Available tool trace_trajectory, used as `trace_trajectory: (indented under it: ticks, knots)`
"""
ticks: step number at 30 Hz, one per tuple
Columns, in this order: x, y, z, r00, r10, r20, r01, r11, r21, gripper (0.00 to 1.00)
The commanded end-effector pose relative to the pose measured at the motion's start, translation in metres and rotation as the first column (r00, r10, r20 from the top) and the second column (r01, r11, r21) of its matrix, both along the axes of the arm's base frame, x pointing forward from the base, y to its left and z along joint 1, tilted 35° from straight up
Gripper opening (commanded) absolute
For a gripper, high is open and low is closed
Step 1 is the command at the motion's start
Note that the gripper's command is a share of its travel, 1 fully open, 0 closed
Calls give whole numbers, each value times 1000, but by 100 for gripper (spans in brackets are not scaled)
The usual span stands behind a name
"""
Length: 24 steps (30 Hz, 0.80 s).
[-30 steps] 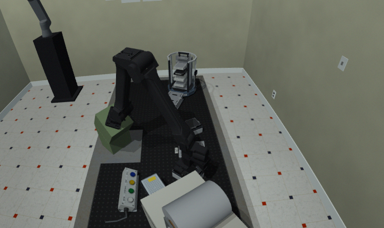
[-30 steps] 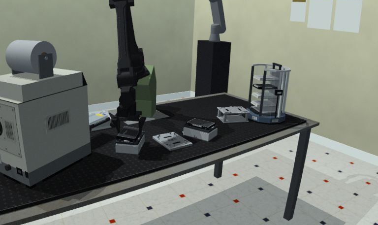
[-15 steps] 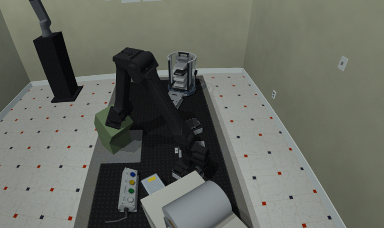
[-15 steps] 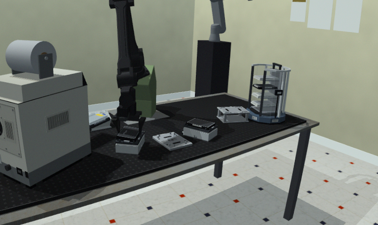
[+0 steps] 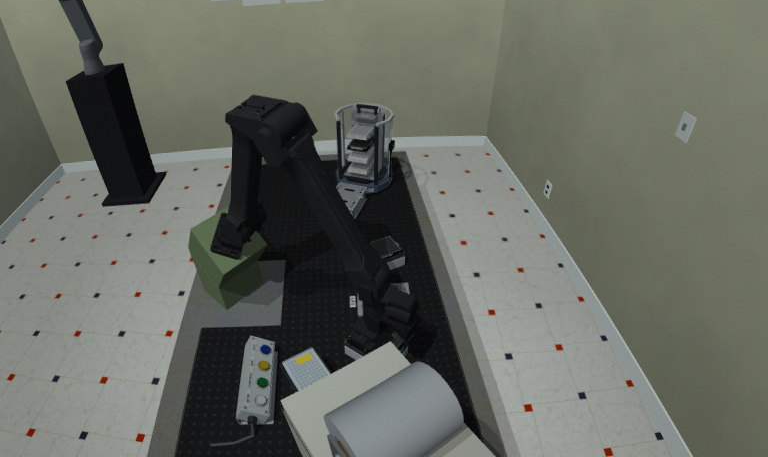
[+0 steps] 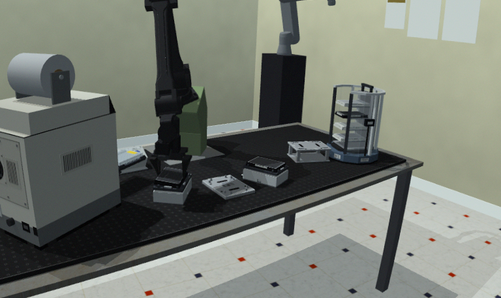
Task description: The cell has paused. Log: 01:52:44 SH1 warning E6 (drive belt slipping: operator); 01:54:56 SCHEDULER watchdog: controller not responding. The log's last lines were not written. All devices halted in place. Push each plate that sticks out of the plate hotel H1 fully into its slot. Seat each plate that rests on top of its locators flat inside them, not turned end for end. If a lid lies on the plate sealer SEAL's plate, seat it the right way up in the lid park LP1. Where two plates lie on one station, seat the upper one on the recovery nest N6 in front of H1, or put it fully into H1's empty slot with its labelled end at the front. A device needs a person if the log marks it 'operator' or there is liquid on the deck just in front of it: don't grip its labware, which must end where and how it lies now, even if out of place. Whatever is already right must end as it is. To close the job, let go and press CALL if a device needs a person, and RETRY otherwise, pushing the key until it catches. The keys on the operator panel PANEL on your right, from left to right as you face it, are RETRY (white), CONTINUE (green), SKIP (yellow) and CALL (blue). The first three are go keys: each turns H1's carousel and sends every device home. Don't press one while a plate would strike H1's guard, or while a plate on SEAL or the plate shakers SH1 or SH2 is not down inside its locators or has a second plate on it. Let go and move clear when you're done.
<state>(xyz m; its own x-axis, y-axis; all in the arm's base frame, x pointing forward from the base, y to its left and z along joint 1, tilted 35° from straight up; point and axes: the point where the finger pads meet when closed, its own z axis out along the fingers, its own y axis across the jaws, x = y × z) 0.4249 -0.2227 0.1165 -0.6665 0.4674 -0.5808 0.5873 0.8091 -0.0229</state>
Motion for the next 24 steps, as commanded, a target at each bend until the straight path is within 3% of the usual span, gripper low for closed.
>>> trace_trajectory:
  ticks: [1,3,24]
  knots:
    - [4,-7,-5,1000,3,-6,-3,1000,-5,86]
    - [4,-7,-5,1000,3,-6,-3,1000,-5,82]
    - [4,-7,-5,1000,3,-6,-3,1000,-5,82]
